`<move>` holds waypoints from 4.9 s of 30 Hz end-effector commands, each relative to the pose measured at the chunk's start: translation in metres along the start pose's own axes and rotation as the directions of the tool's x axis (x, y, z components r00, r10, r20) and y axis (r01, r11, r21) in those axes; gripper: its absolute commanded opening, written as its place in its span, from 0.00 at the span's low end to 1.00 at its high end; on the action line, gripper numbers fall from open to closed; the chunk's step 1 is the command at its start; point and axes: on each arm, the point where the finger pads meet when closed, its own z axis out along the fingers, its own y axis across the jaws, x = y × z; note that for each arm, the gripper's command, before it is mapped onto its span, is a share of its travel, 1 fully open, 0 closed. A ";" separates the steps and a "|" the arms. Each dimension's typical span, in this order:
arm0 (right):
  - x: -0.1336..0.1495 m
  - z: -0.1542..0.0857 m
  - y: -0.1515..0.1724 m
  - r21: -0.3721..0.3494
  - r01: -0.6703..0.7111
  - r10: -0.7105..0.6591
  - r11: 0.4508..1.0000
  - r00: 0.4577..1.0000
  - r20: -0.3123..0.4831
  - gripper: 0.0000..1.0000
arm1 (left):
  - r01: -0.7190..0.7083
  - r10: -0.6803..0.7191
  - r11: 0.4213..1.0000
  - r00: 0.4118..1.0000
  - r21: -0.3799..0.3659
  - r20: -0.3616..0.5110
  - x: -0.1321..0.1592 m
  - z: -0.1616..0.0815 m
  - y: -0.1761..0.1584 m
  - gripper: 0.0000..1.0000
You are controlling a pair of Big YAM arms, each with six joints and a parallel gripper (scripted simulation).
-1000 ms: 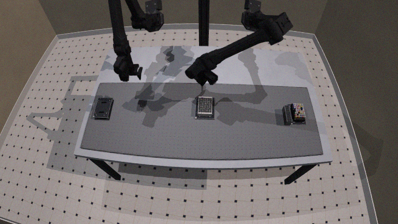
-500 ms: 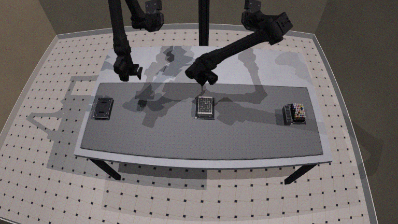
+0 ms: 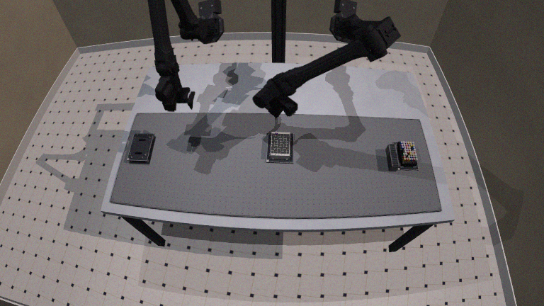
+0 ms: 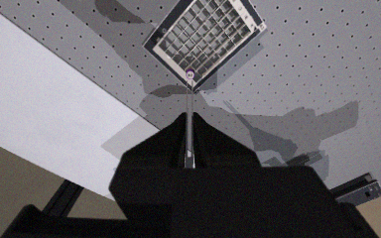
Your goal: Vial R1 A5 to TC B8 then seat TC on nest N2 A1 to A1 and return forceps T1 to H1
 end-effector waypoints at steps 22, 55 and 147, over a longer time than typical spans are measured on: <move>-0.008 -0.003 -0.001 0.001 0.013 -0.013 1.000 1.000 0.017 1.00 | 0.005 -0.005 1.000 1.000 0.004 0.002 -0.002 0.009 -0.008 0.07; -0.008 -0.003 -0.001 0.001 0.013 -0.013 1.000 1.000 0.017 1.00 | 0.008 -0.008 1.000 1.000 0.004 0.004 -0.003 0.015 -0.009 0.07; -0.008 -0.003 -0.001 0.001 0.013 -0.013 1.000 1.000 0.017 1.00 | 0.009 -0.009 1.000 1.000 0.009 0.003 -0.003 0.029 -0.010 0.07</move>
